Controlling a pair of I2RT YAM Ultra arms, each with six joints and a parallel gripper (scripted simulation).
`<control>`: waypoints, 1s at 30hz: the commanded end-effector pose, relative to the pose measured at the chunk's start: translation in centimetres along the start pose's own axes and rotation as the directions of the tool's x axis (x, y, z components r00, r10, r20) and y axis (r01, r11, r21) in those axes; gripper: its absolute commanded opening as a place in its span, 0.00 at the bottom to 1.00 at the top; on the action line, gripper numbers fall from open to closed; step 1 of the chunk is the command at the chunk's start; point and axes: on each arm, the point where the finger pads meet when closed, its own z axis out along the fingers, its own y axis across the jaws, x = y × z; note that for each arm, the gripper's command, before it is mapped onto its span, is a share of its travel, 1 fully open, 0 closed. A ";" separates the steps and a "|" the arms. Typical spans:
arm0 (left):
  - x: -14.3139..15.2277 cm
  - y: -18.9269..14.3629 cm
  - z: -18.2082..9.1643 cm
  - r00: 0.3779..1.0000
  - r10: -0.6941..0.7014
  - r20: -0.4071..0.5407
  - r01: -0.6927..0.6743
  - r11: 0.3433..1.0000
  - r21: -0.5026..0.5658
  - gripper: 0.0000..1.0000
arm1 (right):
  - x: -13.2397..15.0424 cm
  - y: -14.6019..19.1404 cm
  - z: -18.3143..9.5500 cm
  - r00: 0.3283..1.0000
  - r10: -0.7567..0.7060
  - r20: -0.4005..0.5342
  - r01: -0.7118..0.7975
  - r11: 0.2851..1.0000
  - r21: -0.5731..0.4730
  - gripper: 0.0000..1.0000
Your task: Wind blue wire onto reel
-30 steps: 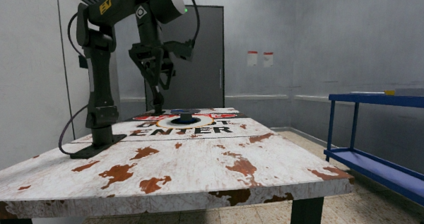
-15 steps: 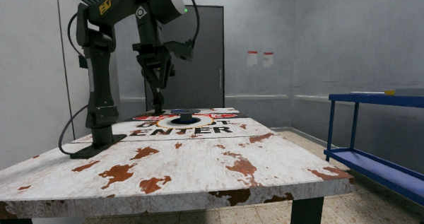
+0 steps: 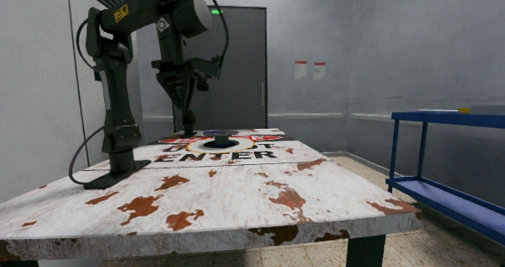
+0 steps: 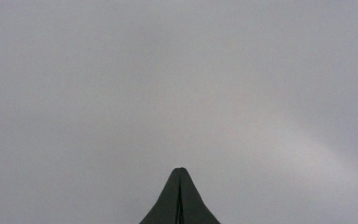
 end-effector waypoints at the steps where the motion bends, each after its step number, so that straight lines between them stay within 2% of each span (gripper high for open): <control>1: -1.6 0.2 -0.3 0.998 0.001 0.059 -0.001 1.000 0.001 0.00 | -1.4 1.2 -0.7 0.999 0.018 0.028 -0.019 1.000 0.020 0.30; 4: -1.6 0.2 -0.3 0.998 0.001 0.059 -0.001 1.000 0.001 0.00 | -1.5 3.4 -0.5 0.999 0.029 0.022 -0.029 0.999 0.017 0.30; 6: -1.6 0.2 -0.3 0.998 0.001 0.059 -0.001 1.000 0.001 0.00 | -1.5 3.4 -0.5 0.999 0.029 0.022 -0.029 0.999 0.017 0.30; 9: -1.6 0.2 -0.3 0.998 0.001 0.059 -0.001 1.000 0.001 0.00 | -1.1 5.9 -0.1 0.999 0.041 0.014 -0.041 0.999 0.014 0.30; 21: -1.6 0.2 -0.3 0.998 0.001 0.059 -0.001 1.000 0.001 0.00 | 0.0 21.2 2.3 0.993 0.112 -0.031 -0.112 0.994 -0.002 0.30; 23: -1.6 0.2 -0.3 0.998 0.001 0.059 -0.001 1.000 0.001 0.00 | 0.0 21.2 2.3 0.993 0.112 -0.031 -0.112 0.994 -0.002 0.30; 30: -1.6 0.2 -0.3 0.998 0.001 0.059 -0.001 1.000 0.001 0.00 | -0.2 30.5 4.2 0.985 0.160 -0.063 -0.161 0.987 -0.012 0.30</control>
